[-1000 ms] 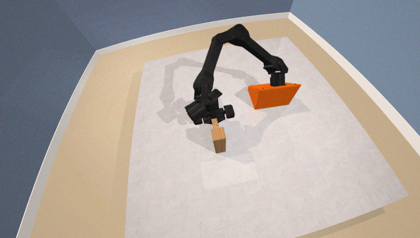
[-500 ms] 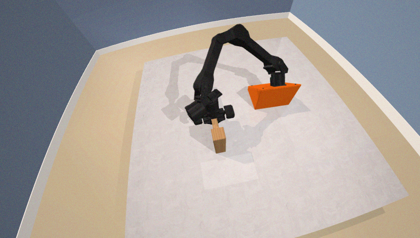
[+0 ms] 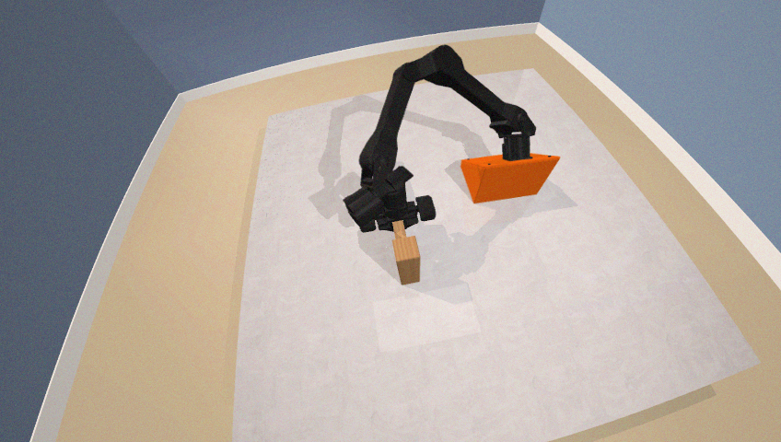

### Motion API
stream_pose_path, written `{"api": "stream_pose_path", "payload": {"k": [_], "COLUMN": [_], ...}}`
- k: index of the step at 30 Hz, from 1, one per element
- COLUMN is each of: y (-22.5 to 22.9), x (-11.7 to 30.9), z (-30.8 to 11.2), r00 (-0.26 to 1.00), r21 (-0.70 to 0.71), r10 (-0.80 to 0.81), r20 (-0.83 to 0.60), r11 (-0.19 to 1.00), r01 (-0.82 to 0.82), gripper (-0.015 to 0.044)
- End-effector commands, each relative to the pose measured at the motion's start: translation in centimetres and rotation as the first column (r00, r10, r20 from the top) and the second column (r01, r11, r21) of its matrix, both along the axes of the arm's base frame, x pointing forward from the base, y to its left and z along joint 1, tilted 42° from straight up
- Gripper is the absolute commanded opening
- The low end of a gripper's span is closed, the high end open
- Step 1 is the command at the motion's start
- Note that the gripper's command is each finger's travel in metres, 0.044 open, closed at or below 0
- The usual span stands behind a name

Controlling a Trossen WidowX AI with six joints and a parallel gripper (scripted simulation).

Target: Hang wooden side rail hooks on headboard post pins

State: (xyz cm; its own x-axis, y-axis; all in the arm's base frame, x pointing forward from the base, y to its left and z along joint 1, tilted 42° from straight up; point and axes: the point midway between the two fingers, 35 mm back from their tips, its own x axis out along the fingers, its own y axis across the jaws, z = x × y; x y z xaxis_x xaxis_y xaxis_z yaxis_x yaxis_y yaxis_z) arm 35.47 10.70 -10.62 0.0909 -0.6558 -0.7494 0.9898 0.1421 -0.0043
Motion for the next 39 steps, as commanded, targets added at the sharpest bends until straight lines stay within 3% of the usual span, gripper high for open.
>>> {"api": "stream_pose_path", "payload": {"k": [1,39], "y": [0.42,0.01], "x": [-0.02,0.04], "z": [-0.07,-0.55], "r00": [1.0,1.0], "r21": [0.008,0.007], "r10": [0.011,0.011], "r20": [0.001,0.001], "r11": [1.0,1.0], "r01": [-0.011,-0.011], "gripper": [0.0,0.0]}}
